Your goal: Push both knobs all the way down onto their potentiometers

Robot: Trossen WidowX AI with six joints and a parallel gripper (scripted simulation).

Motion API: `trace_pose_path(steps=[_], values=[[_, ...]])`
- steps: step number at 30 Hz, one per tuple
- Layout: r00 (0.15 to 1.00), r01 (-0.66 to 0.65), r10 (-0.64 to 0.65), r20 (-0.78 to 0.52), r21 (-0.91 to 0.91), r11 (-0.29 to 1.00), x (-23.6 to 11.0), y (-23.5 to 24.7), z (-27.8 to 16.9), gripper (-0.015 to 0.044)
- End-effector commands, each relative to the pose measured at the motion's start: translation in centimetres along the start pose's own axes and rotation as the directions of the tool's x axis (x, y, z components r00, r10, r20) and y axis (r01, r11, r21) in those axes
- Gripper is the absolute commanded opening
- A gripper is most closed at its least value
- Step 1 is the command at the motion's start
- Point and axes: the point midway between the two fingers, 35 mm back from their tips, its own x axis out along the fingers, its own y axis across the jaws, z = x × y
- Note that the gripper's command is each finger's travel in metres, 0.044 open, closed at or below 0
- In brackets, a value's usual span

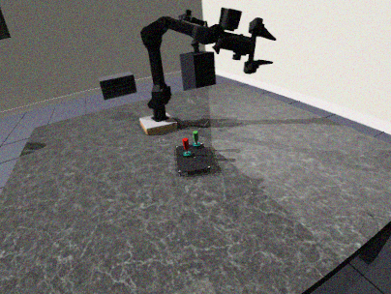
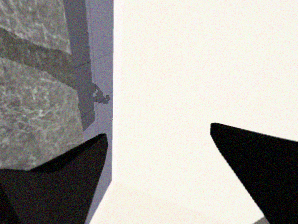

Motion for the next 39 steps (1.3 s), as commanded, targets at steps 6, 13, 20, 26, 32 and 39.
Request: trace_pose_path(steps=[6,13,20,26,32,39], values=[[0.998,-0.048,0.051,-0.020,0.145,0.988,-0.2,1.3,-0.8,0.0243],[0.990,-0.106,0.132,-0.048,0.366,0.924,-0.8,3.3,-1.9,0.0059],[0.974,-0.136,0.213,-0.070,0.569,0.811,-1.5,5.3,-2.9,0.0000],[0.956,-0.137,0.282,-0.085,0.720,0.681,-2.2,7.0,-3.6,0.0000],[0.932,-0.112,0.350,-0.095,0.842,0.528,-3.0,8.7,-4.3,0.0000],[0.898,-0.052,0.428,-0.101,0.942,0.332,-4.1,10.6,-5.0,0.0000]])
